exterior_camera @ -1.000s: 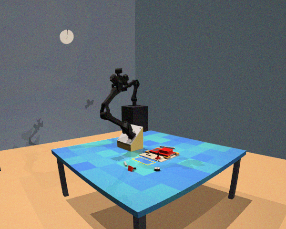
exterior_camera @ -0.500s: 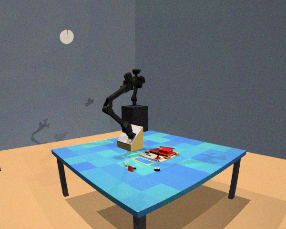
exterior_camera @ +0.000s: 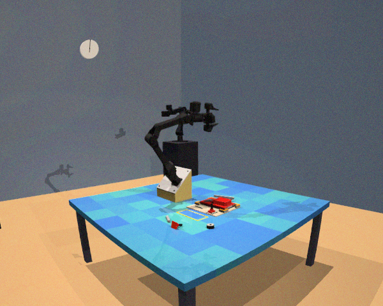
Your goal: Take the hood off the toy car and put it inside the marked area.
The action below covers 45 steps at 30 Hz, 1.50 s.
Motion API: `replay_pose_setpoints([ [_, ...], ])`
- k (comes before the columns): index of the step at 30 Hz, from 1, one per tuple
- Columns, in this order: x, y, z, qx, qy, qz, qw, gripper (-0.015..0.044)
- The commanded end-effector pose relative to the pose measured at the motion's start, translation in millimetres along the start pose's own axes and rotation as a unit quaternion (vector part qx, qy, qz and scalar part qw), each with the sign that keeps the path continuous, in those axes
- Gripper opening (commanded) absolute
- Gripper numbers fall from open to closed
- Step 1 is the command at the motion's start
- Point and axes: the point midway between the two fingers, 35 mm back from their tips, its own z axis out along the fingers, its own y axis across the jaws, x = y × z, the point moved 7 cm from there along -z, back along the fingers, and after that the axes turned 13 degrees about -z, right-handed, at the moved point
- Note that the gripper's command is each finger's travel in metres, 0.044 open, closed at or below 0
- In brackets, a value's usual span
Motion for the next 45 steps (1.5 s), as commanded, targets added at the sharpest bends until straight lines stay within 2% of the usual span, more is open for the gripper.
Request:
replay_pose_setpoints([
  [1,-30,-32,16,0.081,-0.036,-0.019,0.996,0.0440],
  [8,-77,-98,32,0.234,-0.068,-0.050,0.968,0.0440],
  [15,-117,-170,32,0.390,-0.055,-0.079,0.916,0.0440],
  [22,-145,-249,18,0.539,0.013,-0.104,0.836,0.0440],
  [28,-158,-318,-3,0.642,0.121,-0.121,0.747,0.0440],
  [32,-160,-354,-18,0.682,0.198,-0.128,0.693,0.0440],
  [45,-167,-360,-23,0.683,0.202,-0.128,0.690,0.0440],
])
